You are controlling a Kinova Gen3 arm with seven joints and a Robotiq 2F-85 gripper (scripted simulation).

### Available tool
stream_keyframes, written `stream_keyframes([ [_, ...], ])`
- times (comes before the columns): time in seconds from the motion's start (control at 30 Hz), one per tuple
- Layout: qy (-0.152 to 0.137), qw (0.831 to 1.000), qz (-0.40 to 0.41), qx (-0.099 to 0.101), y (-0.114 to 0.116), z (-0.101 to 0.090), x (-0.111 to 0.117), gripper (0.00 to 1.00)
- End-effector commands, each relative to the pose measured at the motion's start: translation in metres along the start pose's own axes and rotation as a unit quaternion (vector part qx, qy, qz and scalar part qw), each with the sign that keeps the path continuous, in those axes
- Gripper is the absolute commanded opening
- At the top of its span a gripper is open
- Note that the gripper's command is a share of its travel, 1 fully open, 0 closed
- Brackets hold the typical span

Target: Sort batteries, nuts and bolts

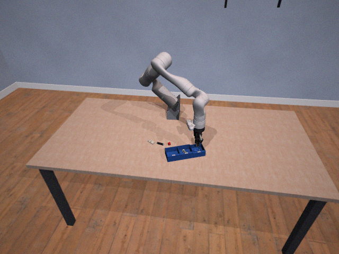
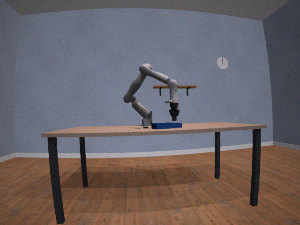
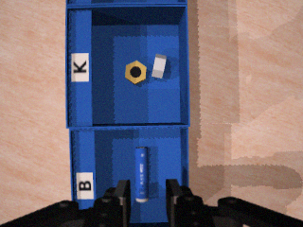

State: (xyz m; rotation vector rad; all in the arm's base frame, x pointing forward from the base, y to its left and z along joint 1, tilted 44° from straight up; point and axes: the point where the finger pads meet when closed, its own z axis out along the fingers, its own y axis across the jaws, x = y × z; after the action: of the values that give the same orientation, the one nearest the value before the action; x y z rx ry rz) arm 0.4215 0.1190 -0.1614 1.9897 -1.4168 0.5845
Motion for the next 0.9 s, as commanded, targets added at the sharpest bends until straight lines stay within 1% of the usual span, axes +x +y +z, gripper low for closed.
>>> stream_keyframes([
  [0.0, -0.003, 1.0, 0.001, 0.008, -0.005, -0.012, -0.001, 0.24],
  [0.27, -0.003, 1.0, 0.001, 0.008, -0.005, -0.012, -0.001, 0.24],
  [0.3, -0.003, 1.0, 0.026, 0.008, -0.001, -0.013, 0.006, 0.29],
  [0.43, -0.004, 0.992, 0.126, 0.007, 0.016, -0.013, 0.035, 0.29],
  [0.5, -0.004, 0.985, 0.175, 0.007, 0.024, -0.013, 0.05, 0.29],
  [0.6, -0.005, 0.969, 0.248, 0.007, 0.037, -0.014, 0.071, 0.29],
  [0.67, -0.005, 0.969, 0.248, 0.007, 0.037, -0.014, 0.071, 0.29],
  [0.73, -0.005, 0.955, 0.296, 0.006, 0.045, -0.014, 0.086, 0.29],
  [0.77, -0.005, 0.951, 0.308, 0.006, 0.049, -0.014, 0.093, 0.29],
  [0.87, -0.005, 0.951, 0.308, 0.006, 0.061, -0.014, 0.115, 0.29],
])
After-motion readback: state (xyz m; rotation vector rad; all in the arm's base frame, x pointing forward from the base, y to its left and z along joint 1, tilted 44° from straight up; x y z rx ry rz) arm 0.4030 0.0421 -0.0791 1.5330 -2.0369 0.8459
